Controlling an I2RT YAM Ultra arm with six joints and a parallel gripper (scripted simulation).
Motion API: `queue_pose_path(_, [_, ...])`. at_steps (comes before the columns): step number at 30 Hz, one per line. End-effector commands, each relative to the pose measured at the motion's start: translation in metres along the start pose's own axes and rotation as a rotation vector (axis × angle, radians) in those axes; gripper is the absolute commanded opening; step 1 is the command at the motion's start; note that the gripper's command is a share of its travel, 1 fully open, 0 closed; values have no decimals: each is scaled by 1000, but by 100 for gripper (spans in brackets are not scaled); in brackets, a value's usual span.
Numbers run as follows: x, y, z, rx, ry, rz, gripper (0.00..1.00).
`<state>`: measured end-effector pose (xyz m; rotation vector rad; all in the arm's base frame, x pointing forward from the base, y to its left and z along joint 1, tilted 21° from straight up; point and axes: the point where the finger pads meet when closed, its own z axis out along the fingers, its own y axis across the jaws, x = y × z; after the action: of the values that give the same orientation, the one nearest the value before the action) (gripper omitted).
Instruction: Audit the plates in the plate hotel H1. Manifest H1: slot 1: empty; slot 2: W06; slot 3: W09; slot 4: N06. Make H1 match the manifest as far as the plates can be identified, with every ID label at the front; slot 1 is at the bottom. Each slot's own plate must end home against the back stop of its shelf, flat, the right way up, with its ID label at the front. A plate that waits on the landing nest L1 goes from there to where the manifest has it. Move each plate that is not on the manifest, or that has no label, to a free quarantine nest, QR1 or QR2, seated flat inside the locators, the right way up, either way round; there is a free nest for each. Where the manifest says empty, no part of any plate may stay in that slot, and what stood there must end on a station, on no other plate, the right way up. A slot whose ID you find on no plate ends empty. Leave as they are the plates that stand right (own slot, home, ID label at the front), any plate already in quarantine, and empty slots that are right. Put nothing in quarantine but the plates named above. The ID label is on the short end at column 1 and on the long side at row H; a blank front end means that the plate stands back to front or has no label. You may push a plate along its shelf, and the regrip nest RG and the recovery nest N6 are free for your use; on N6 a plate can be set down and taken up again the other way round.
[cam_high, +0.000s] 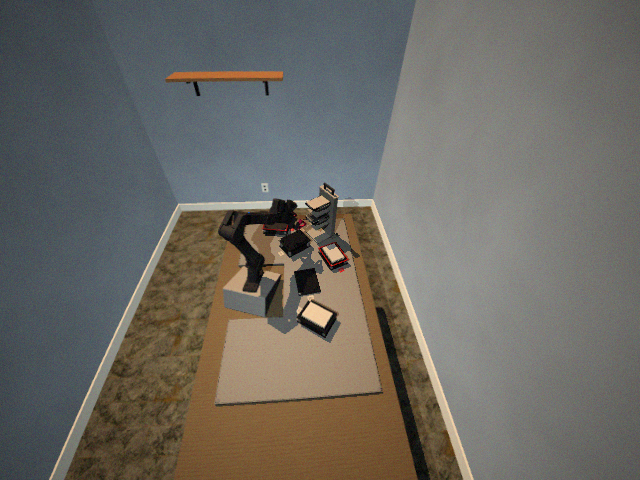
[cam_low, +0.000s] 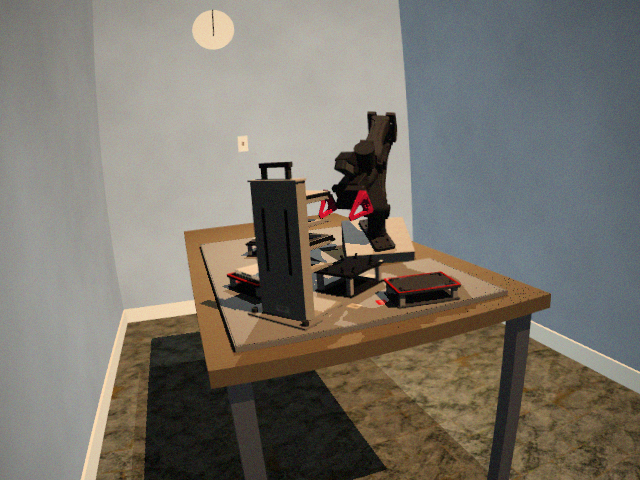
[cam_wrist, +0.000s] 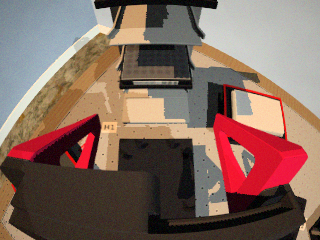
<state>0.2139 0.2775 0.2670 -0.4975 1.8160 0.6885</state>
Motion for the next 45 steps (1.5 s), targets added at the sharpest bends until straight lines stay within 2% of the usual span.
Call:
queue_pose_path(1, [-20,3,4,-11,-47,9,100])
queue_pose_path(4, [-21,3,5,-11,-47,9,100])
queue_pose_path(5, [-31,4,-3,-24,-80,21,100])
queue_pose_path(7, [-31,4,-4,-20,-81,21,100])
queue_pose_path(8, [-12,2,2,-10,-32,8,100])
queue_pose_path(45, [-12,2,2,-10,-32,8,100])
